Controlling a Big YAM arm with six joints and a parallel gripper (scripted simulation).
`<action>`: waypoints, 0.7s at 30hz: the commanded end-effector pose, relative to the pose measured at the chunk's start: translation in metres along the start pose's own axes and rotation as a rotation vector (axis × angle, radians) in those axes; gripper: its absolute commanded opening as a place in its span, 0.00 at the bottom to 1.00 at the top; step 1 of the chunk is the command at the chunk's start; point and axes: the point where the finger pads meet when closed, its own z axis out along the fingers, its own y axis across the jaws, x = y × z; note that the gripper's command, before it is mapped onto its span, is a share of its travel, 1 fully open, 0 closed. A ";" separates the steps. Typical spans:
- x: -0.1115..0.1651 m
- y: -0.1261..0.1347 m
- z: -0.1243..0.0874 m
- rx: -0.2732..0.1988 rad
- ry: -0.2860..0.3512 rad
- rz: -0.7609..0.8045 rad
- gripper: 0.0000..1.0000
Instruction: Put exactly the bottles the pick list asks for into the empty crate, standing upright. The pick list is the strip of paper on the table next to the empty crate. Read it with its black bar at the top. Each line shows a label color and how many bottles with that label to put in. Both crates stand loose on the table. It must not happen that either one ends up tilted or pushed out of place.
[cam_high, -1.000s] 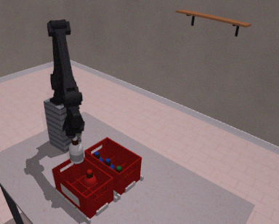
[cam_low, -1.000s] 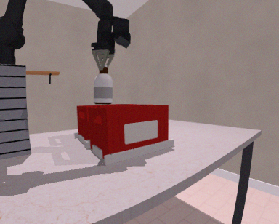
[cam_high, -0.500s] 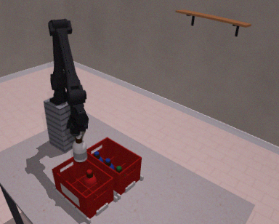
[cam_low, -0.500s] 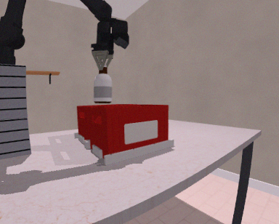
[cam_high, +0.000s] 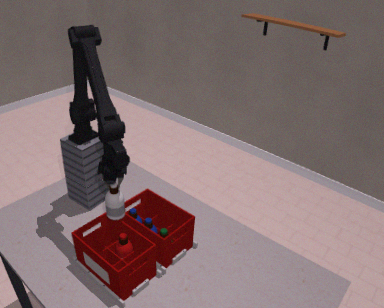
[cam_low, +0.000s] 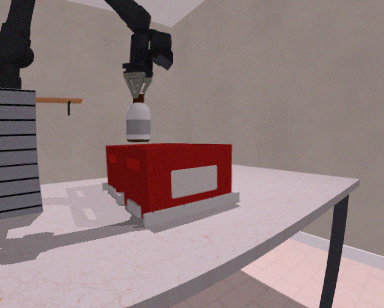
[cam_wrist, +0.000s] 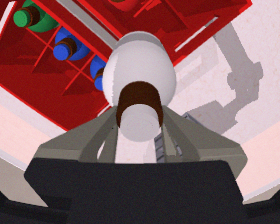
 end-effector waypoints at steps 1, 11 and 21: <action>-0.018 0.015 -0.031 -0.039 -0.087 0.022 0.00; 0.001 0.027 -0.027 -0.035 -0.074 0.022 0.00; 0.008 0.042 -0.030 -0.041 -0.082 0.022 0.00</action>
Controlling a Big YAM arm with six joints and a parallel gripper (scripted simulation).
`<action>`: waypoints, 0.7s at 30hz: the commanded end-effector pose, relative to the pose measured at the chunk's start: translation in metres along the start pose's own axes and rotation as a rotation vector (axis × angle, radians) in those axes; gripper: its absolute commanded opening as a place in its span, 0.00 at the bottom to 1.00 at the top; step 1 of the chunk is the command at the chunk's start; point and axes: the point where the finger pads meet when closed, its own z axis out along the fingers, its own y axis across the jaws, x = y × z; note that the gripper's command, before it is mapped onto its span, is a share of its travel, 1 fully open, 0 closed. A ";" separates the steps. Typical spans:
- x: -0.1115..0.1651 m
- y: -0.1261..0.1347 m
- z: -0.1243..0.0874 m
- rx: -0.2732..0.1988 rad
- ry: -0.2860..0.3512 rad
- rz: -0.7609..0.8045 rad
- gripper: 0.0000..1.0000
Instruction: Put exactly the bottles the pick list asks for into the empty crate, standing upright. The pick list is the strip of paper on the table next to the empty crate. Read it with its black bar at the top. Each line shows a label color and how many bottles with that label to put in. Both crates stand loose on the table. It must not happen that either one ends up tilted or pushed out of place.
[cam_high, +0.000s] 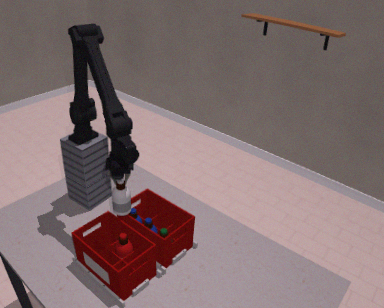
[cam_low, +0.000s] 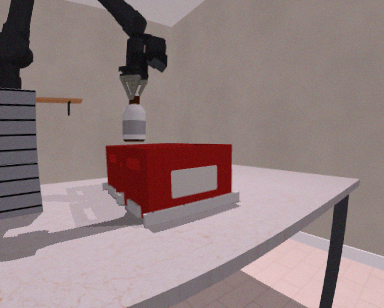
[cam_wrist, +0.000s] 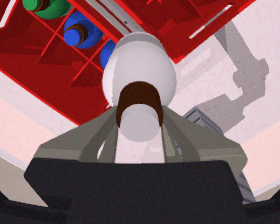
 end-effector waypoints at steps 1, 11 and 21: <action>-0.015 0.020 -0.030 -0.045 -0.081 0.017 0.00; -0.001 0.033 -0.028 -0.046 -0.078 0.017 0.00; 0.013 0.045 -0.027 -0.045 -0.073 0.017 0.00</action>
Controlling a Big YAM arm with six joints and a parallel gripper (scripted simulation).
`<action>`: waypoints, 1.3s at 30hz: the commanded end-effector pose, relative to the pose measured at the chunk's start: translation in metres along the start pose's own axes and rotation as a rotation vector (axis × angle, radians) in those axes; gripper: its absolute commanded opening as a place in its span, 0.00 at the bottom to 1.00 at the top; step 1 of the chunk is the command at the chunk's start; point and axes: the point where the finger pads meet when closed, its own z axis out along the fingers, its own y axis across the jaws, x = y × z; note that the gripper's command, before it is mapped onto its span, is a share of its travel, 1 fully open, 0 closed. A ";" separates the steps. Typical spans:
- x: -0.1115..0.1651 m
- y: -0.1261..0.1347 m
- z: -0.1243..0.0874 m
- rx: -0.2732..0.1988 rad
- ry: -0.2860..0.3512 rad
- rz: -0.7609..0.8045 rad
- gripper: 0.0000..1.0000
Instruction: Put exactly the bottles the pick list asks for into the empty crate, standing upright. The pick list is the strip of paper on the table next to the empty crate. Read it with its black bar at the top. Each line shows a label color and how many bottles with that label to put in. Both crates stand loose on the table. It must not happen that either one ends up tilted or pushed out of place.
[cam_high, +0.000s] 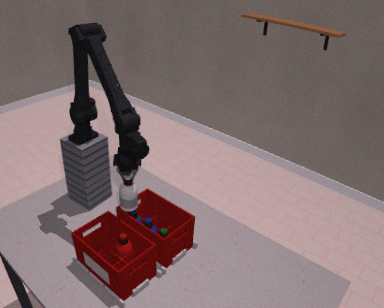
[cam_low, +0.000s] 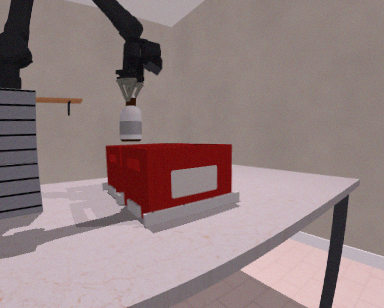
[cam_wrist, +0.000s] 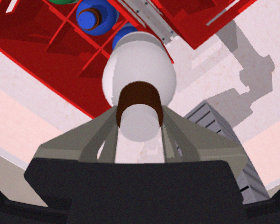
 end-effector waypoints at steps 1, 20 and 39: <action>-0.009 0.019 -0.027 -0.045 -0.068 0.018 0.00; 0.013 0.047 -0.028 -0.054 -0.071 0.017 0.00; 0.033 0.077 -0.032 -0.067 -0.077 0.017 0.00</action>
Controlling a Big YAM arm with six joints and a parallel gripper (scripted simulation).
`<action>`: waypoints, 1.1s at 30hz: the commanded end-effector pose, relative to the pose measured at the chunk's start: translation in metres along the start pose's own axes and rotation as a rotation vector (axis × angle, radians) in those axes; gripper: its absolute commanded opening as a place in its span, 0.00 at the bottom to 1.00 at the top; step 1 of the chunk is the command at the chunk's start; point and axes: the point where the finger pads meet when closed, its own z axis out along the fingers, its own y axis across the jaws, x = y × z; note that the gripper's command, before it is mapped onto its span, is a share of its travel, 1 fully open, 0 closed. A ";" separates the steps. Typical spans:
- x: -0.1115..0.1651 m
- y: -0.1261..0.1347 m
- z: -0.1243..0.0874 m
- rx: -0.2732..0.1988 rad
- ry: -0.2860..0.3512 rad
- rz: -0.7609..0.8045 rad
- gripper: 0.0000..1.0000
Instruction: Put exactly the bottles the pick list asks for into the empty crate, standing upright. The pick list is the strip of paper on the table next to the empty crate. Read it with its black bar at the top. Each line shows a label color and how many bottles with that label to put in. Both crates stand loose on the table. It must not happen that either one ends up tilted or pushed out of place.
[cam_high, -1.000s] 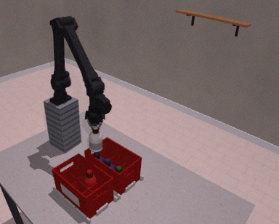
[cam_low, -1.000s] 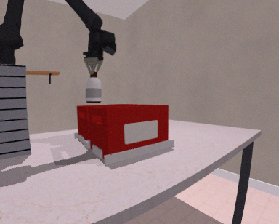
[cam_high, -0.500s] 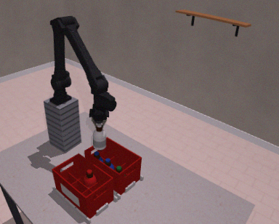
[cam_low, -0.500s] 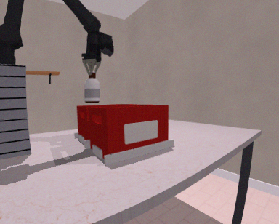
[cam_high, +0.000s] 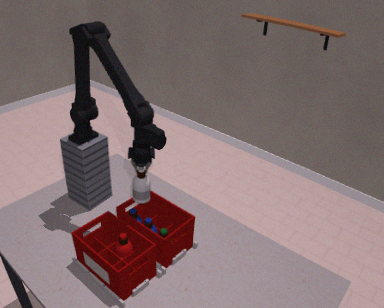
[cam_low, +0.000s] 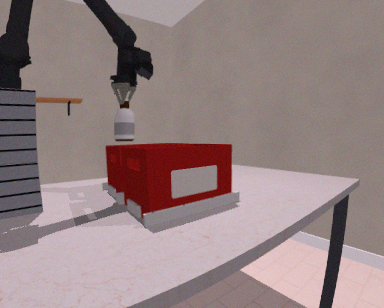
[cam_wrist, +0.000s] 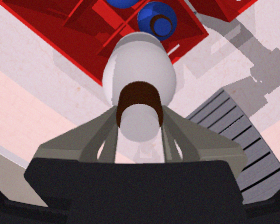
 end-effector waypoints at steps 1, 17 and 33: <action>-0.015 0.028 -0.032 -0.071 -0.074 0.022 0.00; 0.005 0.051 -0.033 -0.078 -0.073 0.022 0.00; 0.009 0.047 -0.026 -0.076 -0.068 0.028 0.00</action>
